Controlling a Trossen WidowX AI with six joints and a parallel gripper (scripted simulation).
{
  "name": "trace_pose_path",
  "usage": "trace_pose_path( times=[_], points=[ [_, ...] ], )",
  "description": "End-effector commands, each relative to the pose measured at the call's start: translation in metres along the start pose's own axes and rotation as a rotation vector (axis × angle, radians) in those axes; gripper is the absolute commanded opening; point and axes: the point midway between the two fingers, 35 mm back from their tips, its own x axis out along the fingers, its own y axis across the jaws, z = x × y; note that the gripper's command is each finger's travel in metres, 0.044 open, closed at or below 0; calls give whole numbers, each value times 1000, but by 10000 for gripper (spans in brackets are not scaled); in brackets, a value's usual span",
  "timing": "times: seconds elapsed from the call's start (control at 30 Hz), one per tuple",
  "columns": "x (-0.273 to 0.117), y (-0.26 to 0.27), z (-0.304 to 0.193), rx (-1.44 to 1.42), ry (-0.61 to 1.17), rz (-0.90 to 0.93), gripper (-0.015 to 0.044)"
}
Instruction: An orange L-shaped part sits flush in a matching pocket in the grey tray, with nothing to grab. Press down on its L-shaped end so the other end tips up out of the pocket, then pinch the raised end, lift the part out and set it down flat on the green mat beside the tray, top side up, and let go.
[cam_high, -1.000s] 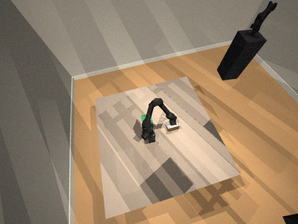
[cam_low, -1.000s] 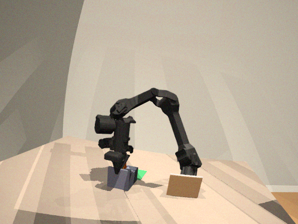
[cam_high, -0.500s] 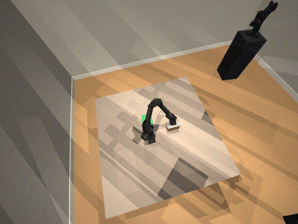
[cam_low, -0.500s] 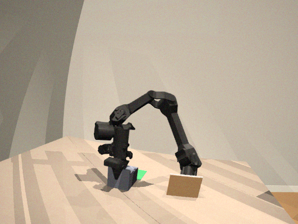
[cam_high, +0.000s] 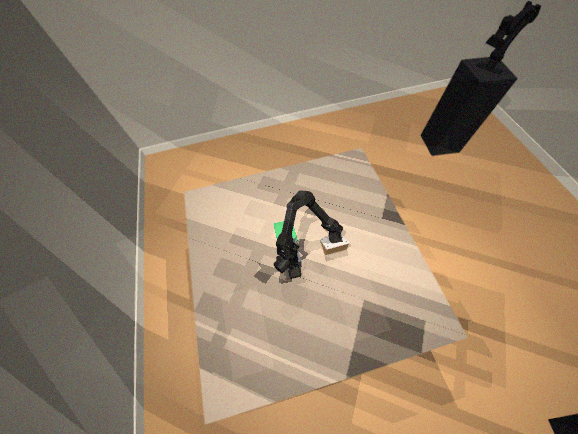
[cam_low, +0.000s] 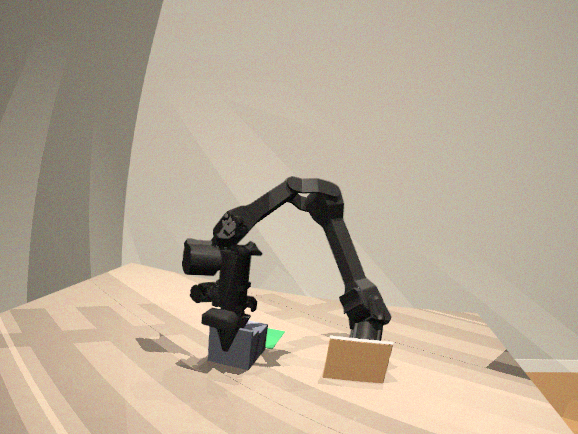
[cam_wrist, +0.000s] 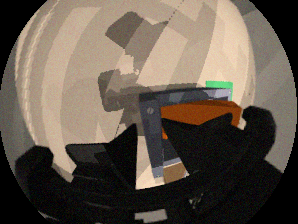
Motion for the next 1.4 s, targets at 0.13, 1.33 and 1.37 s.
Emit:
trace_pose_path(
  times=[0.13, 1.33, 1.37],
  points=[
    [2, -2, 1, -2, -1, -8, 180],
    [-104, 1, 2, -6, -15, 0, 180],
    [-104, 1, 2, -6, -15, 0, 180]
  ],
)
